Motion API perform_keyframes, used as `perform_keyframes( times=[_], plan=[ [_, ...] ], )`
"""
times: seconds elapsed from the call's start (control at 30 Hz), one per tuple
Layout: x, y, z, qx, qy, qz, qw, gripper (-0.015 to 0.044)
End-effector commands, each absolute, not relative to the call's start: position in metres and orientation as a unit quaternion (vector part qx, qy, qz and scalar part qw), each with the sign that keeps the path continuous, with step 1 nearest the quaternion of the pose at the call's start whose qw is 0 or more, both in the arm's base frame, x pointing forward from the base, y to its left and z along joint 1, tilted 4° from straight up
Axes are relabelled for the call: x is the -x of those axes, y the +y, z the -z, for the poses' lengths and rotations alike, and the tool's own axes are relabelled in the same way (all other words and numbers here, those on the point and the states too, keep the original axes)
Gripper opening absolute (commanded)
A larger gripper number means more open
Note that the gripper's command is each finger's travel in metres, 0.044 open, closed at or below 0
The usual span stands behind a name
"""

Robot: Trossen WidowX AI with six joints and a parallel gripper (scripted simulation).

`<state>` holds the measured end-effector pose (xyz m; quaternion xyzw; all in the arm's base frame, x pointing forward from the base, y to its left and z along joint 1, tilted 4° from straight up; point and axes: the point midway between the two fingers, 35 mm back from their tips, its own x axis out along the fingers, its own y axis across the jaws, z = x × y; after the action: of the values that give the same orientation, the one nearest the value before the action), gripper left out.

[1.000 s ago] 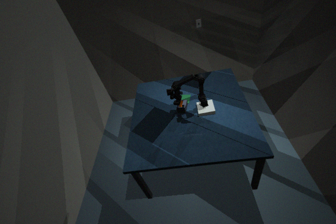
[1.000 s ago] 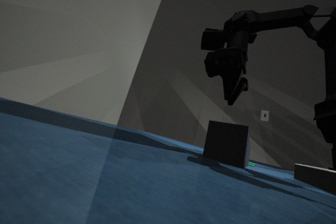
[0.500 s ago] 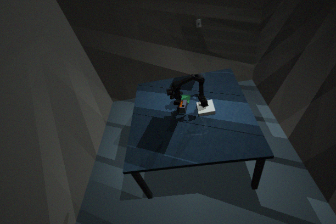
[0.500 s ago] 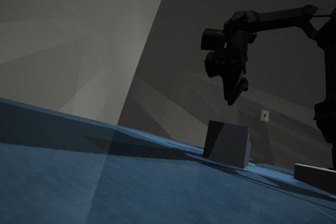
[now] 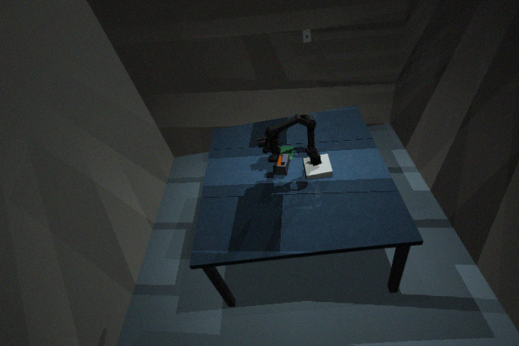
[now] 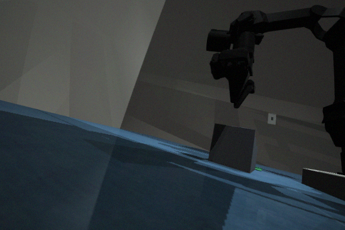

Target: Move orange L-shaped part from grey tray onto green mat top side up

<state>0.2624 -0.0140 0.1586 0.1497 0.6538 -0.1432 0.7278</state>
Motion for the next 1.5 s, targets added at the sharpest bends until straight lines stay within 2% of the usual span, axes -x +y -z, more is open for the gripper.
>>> perform_keyframes(
  times=[0.0, 0.33, 0.6, 1.47],
  plan=[
    [-0.263, -0.014, -0.158, -0.150, 0.653, 0.143, 0.729, 0.0180],
    [-0.263, -0.014, -0.156, -0.150, 0.654, 0.143, 0.728, 0.0180],
    [-0.266, -0.016, -0.090, -0.147, 0.660, 0.144, 0.723, 0.0180],
    [-0.269, -0.016, -0.057, -0.147, 0.660, 0.144, 0.723, 0.0180]
  ],
)
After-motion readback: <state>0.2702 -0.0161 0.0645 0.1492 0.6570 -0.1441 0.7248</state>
